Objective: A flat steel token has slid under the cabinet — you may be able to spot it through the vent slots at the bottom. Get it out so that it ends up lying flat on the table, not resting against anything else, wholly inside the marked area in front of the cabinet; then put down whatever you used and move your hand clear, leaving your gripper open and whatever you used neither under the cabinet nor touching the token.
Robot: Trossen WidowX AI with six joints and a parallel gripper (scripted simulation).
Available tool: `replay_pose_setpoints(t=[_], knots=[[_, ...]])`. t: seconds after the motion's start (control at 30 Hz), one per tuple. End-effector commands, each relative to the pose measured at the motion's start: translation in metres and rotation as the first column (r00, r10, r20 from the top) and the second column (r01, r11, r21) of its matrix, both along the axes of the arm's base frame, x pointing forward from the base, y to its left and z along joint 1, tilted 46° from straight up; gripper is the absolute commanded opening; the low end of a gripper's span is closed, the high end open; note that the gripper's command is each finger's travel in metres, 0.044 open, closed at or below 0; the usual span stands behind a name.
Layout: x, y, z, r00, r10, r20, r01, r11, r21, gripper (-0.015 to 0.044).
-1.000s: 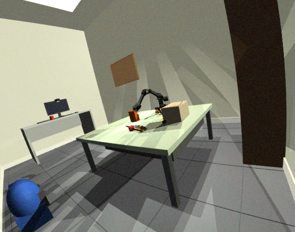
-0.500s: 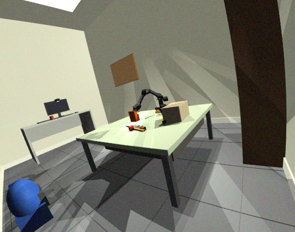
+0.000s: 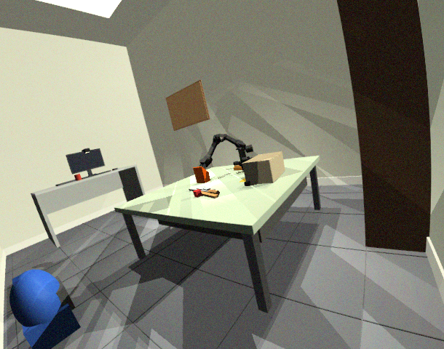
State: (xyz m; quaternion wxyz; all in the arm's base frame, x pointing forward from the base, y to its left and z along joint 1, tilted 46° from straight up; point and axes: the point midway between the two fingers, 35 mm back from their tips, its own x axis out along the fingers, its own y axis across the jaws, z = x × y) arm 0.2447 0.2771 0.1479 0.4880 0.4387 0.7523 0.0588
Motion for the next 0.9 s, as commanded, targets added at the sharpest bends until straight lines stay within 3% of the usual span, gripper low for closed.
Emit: replay_pose_setpoints(t=[0.0, 0.87], knots=[[0.006, -0.002, -0.003, 1.0, 0.001, 0.002, -0.001, 1.0, -0.001, 0.0], [0.04, -0.018, -0.027, 1.0, 0.004, 0.006, -0.004, 1.0, -0.005, 0.0]])
